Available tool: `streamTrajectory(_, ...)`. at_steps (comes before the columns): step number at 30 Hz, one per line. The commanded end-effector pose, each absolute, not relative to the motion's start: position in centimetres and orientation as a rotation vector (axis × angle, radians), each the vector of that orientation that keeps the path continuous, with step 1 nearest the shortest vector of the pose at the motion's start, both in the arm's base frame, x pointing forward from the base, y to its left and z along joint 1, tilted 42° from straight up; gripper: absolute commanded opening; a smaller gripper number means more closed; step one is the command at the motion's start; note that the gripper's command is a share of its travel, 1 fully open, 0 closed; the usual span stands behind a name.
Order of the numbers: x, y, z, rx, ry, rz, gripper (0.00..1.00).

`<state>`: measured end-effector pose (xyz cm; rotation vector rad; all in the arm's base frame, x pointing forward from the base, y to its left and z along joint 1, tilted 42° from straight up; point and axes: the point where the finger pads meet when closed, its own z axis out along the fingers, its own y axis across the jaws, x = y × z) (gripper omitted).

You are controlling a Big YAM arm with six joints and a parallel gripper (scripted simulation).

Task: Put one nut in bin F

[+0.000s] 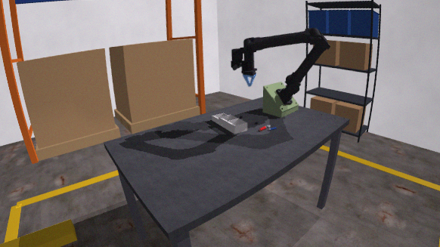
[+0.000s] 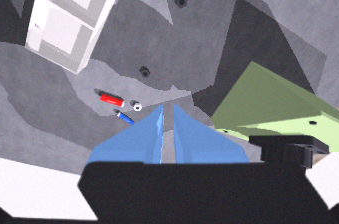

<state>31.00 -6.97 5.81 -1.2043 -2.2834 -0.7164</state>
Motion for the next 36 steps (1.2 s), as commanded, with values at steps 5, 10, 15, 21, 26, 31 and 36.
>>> streamTrajectory(5,34.0,-7.4,7.8,-1.000,-2.487,-0.793,0.09)
streamTrajectory(10,34.7,-7.1,8.3,-0.941,-2.525,-0.812,0.09)
streamTrajectory(15,34.8,-6.6,8.5,-0.795,-2.596,-0.857,0.09)
streamTrajectory(21,34.7,-6.0,8.5,-0.661,-2.655,-0.897,0.09)
streamTrajectory(26,35.5,-5.9,9.1,-0.570,-2.696,-0.921,0.09)
streamTrajectory(31,34.4,-4.8,8.5,-0.423,-2.740,-0.961,0.09)
streamTrajectory(36,35.6,-4.8,9.4,-0.299,-2.793,-0.988,0.09)
